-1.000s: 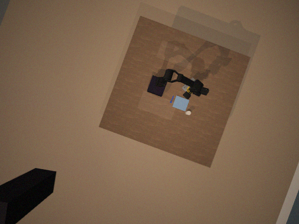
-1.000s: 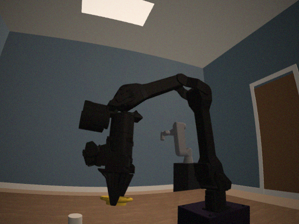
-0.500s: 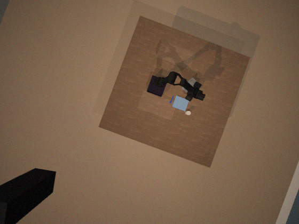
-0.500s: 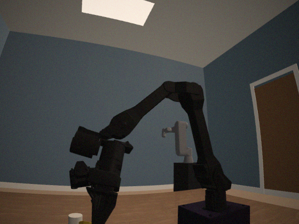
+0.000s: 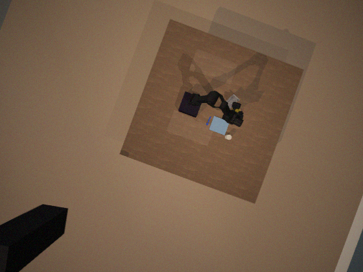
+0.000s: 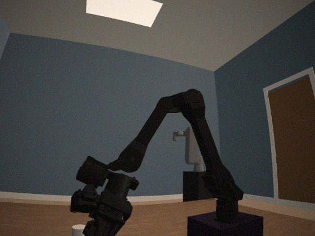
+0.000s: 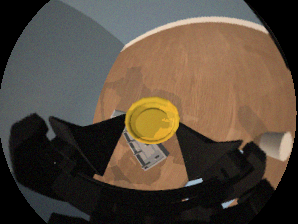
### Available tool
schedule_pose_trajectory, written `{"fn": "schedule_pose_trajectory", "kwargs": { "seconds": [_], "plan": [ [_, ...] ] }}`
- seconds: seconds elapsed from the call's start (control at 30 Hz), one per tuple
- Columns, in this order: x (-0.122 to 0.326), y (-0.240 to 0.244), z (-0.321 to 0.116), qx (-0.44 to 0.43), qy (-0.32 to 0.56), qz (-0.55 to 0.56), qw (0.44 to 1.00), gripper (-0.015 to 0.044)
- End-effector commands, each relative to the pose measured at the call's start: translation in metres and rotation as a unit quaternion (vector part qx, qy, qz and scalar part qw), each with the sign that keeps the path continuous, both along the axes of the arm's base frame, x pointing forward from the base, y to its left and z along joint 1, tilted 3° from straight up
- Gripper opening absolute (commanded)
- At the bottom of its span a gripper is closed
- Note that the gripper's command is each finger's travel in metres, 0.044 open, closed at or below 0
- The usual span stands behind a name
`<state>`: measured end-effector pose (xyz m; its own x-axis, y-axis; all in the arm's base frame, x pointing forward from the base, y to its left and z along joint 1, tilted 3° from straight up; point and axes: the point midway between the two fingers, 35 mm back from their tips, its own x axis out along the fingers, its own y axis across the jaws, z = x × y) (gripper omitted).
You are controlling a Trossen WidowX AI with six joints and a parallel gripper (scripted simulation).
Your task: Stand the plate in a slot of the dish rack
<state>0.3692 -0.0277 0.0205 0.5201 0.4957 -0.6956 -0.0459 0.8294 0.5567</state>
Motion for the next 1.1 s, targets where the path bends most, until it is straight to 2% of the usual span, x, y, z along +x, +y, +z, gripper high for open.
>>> {"fn": "schedule_pose_trajectory", "kwargs": {
  "seconds": [0.0,0.57,1.07],
  "plan": [
    [0.001,0.000,-0.005,0.009,-0.050,0.028,0.998,0.0000],
    [-0.018,0.003,-0.014,0.016,-0.263,0.132,0.955,0.0000],
    [-0.058,0.012,-0.005,-0.012,-0.452,0.221,0.864,0.0000]
  ]
}}
